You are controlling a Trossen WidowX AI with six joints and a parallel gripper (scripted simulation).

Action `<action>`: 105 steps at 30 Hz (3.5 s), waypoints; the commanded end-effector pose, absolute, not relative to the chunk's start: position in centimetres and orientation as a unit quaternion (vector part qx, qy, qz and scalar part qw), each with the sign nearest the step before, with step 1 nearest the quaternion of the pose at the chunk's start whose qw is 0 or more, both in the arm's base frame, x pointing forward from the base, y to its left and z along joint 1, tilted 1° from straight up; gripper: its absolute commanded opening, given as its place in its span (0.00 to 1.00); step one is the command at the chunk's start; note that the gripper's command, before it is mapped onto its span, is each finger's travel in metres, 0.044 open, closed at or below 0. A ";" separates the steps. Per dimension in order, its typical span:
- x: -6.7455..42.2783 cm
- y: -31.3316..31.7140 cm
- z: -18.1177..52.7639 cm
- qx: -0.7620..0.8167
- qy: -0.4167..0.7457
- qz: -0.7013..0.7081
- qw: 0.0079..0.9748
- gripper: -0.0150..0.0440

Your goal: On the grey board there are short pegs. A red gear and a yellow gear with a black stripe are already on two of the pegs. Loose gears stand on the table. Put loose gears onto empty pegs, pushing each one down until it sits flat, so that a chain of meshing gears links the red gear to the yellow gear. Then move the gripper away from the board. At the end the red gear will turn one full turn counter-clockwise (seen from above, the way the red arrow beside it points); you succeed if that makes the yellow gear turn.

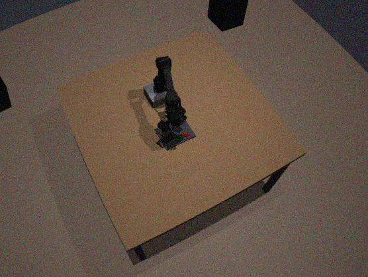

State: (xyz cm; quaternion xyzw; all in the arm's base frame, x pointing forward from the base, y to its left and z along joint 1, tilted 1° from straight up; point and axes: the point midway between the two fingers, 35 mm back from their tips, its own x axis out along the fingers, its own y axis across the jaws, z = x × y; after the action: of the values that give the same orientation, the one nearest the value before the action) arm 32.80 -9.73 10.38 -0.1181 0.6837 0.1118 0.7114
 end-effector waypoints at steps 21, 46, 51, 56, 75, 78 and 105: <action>33.2 -6.1 10.7 -0.120 0.682 0.123 0.711 1.00; 20.4 23.6 14.4 -0.108 0.686 0.122 0.709 1.00; 20.4 23.6 14.4 -0.108 0.686 0.122 0.709 1.00; 20.4 23.6 14.4 -0.108 0.686 0.122 0.709 1.00; 20.4 23.6 14.4 -0.108 0.686 0.122 0.709 1.00; 20.4 23.6 14.4 -0.108 0.686 0.122 0.709 1.00; 20.4 23.6 14.4 -0.108 0.686 0.122 0.709 1.00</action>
State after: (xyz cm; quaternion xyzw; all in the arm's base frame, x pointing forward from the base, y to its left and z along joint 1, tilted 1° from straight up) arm 20.46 23.61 14.39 -0.1088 0.6856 0.1243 0.7090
